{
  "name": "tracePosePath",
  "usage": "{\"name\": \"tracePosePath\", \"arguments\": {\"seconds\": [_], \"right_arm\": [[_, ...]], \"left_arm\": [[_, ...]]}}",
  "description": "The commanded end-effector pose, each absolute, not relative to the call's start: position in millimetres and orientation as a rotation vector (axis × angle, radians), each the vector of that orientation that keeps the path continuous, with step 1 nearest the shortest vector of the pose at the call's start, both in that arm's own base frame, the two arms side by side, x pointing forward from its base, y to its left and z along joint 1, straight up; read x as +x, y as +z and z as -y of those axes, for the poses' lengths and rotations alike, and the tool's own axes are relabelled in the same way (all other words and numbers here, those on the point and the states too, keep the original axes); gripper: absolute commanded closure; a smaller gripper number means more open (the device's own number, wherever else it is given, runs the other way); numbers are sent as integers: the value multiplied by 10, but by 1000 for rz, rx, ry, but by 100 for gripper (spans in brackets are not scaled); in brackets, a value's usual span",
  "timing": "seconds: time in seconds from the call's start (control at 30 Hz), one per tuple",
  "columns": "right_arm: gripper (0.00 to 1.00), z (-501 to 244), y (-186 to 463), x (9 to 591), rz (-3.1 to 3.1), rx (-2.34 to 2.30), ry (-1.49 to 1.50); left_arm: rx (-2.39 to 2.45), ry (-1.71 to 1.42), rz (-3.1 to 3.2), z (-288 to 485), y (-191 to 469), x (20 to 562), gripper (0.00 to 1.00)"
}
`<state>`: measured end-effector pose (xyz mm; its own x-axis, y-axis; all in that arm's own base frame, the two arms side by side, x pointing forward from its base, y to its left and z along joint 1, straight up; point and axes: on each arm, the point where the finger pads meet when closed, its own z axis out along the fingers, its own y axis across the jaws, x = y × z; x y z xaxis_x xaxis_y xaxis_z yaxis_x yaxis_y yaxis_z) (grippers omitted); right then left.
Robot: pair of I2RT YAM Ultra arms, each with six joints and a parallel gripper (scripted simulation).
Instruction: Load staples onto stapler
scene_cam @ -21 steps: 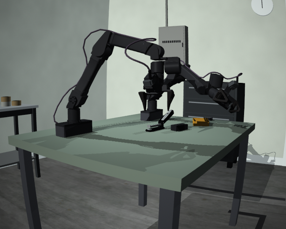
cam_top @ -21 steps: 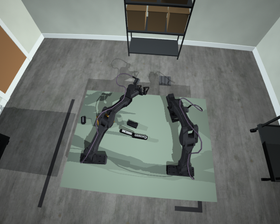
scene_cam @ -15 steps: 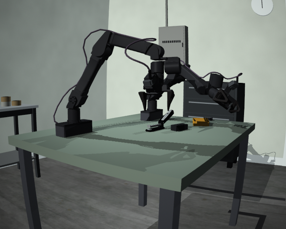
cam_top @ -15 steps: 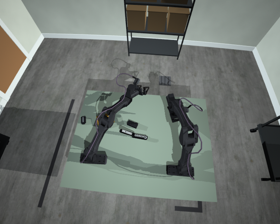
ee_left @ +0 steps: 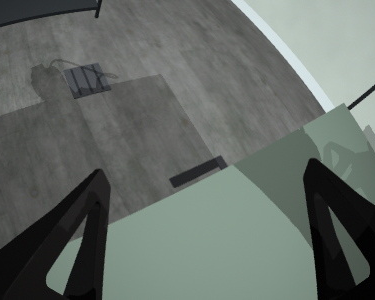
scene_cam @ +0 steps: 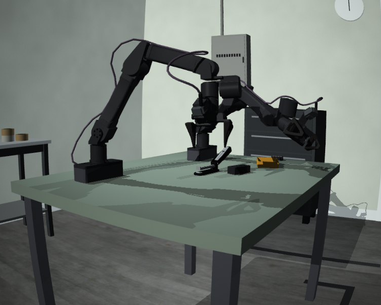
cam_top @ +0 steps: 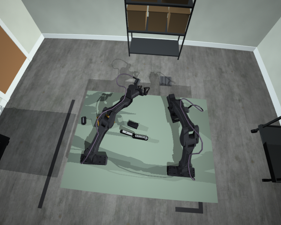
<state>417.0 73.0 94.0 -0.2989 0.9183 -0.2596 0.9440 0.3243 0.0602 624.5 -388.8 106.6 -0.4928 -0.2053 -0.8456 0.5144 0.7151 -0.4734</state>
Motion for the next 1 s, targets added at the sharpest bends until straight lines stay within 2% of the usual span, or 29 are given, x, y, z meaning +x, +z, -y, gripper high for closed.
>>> {"name": "tracePosePath", "arguments": {"seconds": [0.0,0.23,0.43,0.9,0.97], "right_arm": [[0,-867,998,4308,-2381,1564,-51],[0,-1476,1047,4419,-2512,1120,138],[0,-1699,1097,4471,-2528,934,211],[0,-2789,1361,4252,-2456,163,437],[0,-2789,1361,4252,-2456,163,437]], "left_arm": [[241,-874,-1842,3862,1313,6267,0],[229,-844,-1865,3697,1291,6176,0],[226,-830,-1873,3639,1285,6131,0],[206,-753,-1941,3274,1213,5823,0],[206,-753,-1941,3274,1213,5823,0]]}}
